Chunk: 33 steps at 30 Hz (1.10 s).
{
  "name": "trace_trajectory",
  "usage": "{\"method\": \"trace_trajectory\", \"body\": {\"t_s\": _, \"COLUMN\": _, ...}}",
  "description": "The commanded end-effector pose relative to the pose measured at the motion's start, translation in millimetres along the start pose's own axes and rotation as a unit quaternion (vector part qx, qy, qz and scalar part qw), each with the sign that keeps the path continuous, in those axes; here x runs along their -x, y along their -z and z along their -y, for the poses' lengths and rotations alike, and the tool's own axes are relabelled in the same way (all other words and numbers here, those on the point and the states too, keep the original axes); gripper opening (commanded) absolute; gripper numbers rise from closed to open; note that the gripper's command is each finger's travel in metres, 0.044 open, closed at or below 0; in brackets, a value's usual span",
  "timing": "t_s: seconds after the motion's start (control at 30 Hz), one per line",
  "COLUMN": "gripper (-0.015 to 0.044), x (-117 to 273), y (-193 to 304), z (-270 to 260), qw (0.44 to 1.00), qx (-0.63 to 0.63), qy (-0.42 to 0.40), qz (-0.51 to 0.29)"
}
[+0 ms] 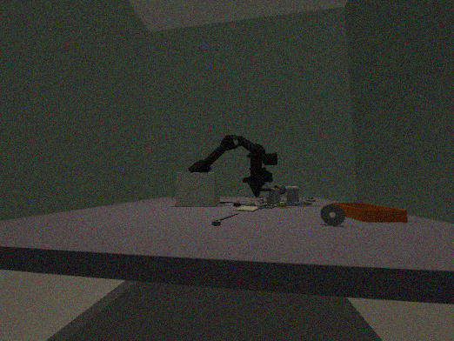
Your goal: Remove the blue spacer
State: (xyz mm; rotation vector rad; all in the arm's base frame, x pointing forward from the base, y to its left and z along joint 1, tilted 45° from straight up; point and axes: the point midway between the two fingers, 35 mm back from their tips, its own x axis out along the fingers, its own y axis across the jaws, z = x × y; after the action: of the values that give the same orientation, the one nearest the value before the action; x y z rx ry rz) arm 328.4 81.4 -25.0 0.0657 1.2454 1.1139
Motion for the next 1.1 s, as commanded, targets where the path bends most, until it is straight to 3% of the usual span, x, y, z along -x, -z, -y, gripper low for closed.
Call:
{"method": "trace_trajectory", "body": {"t_s": 0.0, "gripper": 0.0, "x": 0.1, "y": 2.5, "z": 0.4, "qw": 1.0, "qx": -0.001, "qy": 0.002, "qz": -0.002}}
{"method": "trace_trajectory", "body": {"t_s": 1.07, "gripper": 0.0, "x": 0.1, "y": 6.4, "z": 0.4, "qw": 1.0, "qx": -0.001, "qy": 0.002, "qz": -0.002}}
